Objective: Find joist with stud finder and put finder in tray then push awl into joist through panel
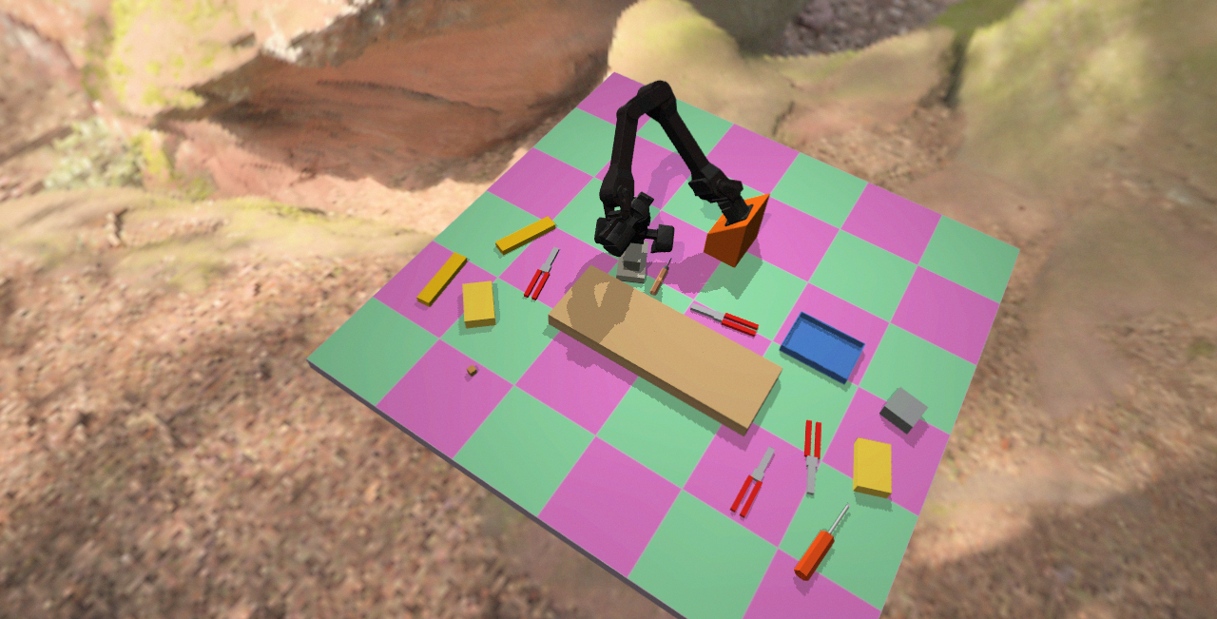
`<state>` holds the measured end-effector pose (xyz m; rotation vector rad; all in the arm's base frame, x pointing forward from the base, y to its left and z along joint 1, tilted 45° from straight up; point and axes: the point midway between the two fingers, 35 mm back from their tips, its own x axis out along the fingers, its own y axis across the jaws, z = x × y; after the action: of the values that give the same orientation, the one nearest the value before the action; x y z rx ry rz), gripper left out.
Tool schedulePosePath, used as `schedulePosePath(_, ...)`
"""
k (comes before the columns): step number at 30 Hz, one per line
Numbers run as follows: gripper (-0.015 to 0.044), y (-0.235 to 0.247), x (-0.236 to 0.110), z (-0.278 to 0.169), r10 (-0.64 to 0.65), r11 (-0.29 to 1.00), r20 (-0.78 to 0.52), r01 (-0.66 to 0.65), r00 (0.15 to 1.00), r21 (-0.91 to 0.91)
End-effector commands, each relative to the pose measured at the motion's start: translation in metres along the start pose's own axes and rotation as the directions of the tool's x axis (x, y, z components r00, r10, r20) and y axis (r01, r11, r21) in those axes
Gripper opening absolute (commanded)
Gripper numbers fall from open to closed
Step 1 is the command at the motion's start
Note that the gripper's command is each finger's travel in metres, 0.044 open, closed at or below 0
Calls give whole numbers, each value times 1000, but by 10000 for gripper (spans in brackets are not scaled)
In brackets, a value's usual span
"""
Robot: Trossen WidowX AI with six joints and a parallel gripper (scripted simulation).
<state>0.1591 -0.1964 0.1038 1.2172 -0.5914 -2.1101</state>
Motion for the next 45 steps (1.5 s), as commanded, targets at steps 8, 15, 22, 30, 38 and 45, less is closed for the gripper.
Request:
schedulePosePath(8,440,-1,19,-2,2,1000,11,-2,1000,-10)
schedulePosePath(15,414,-1,26,-3,4,1000,12,-4,1000,-10)
schedulePosePath(22,308,-1,26,-3,4,1000,12,-4,1000,-10)
schedulePosePath(30,255,-1,26,-3,4,1000,12,-4,1000,-10)
schedulePosePath(38,202,-1,26,-3,4,1000,12,-4,1000,-10)
schedulePosePath(45,135,-1,25,-3,4,1000,12,-3,1000,-10)
